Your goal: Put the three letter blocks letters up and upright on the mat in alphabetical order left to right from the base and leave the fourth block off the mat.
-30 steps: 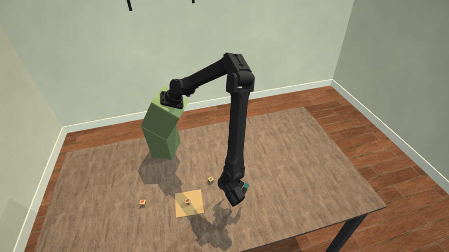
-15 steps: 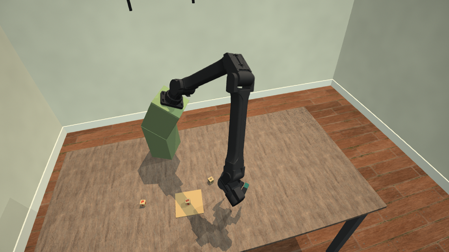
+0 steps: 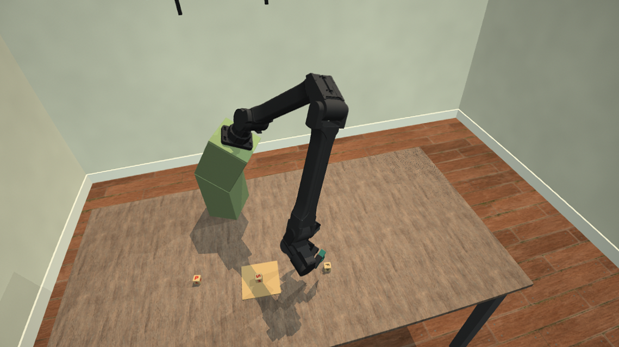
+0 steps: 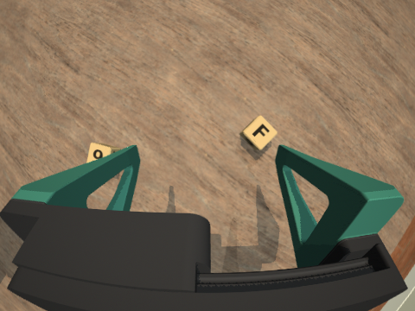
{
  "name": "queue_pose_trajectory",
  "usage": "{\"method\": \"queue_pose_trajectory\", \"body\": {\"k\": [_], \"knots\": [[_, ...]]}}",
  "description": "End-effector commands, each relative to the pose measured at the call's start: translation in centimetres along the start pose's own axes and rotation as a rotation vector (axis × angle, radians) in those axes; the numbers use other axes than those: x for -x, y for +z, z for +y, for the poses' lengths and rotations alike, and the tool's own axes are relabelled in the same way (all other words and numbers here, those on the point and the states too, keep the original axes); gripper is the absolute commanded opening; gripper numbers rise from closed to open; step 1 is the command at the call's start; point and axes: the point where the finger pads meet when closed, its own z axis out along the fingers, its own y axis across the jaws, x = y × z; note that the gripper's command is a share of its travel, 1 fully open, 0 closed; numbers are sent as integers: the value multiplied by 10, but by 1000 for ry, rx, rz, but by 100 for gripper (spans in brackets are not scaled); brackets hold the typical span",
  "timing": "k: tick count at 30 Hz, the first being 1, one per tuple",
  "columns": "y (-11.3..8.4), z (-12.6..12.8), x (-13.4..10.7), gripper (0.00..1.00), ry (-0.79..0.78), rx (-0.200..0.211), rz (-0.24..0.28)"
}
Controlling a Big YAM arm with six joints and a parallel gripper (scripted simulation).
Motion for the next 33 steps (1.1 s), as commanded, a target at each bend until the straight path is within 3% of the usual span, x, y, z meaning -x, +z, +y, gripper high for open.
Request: {"method": "queue_pose_trajectory", "body": {"k": [1, 2, 3, 6, 11, 14, 18, 20, 28, 33], "knots": [[-8, 7, -16, 100, 106, -58, 31], [-19, 3, -9, 100, 114, -109, 36], [-19, 3, -10, 100, 114, -109, 39], [-23, 28, -11, 100, 199, -170, 35], [-22, 48, -13, 100, 257, -190, 34], [-25, 79, -9, 100, 353, -237, 18], [-25, 79, -10, 100, 354, -237, 23], [-35, 94, 2, 100, 412, -292, 6], [-46, 125, 21, 100, 523, -358, -17], [-44, 129, 27, 100, 531, -356, -25]]}}
